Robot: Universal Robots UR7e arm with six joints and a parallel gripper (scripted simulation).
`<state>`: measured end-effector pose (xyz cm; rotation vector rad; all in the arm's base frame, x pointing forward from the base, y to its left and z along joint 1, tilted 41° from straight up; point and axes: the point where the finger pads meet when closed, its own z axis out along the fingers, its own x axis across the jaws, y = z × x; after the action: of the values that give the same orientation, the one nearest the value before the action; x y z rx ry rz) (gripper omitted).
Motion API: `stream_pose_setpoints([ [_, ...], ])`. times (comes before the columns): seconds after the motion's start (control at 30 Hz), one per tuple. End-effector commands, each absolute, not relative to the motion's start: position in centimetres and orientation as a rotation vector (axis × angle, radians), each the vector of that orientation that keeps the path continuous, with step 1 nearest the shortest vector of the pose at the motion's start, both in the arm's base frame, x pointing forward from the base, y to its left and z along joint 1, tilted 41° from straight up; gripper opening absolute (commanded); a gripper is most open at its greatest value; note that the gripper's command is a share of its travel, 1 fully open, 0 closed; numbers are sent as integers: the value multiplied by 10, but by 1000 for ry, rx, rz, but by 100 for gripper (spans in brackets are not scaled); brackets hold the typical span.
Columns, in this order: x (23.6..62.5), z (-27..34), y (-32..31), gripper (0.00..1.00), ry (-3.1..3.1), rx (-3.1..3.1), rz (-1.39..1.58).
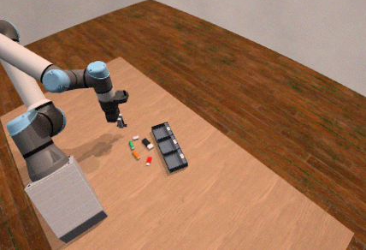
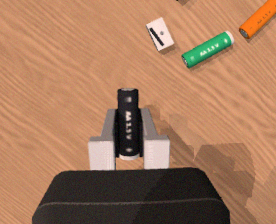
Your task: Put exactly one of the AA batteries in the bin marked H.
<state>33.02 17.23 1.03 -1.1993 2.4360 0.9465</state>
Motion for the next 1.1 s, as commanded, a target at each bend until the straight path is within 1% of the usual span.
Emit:
stream_pose_setpoints([
  [0.0, 329, 15, 169, 31, 2435, -1201, 950],
  [0.7, 329, 9, 174, 31, 2435, -1201, 950],
  [1.07, 381, -20, 144, 31, 2435, -1200, 950],
])
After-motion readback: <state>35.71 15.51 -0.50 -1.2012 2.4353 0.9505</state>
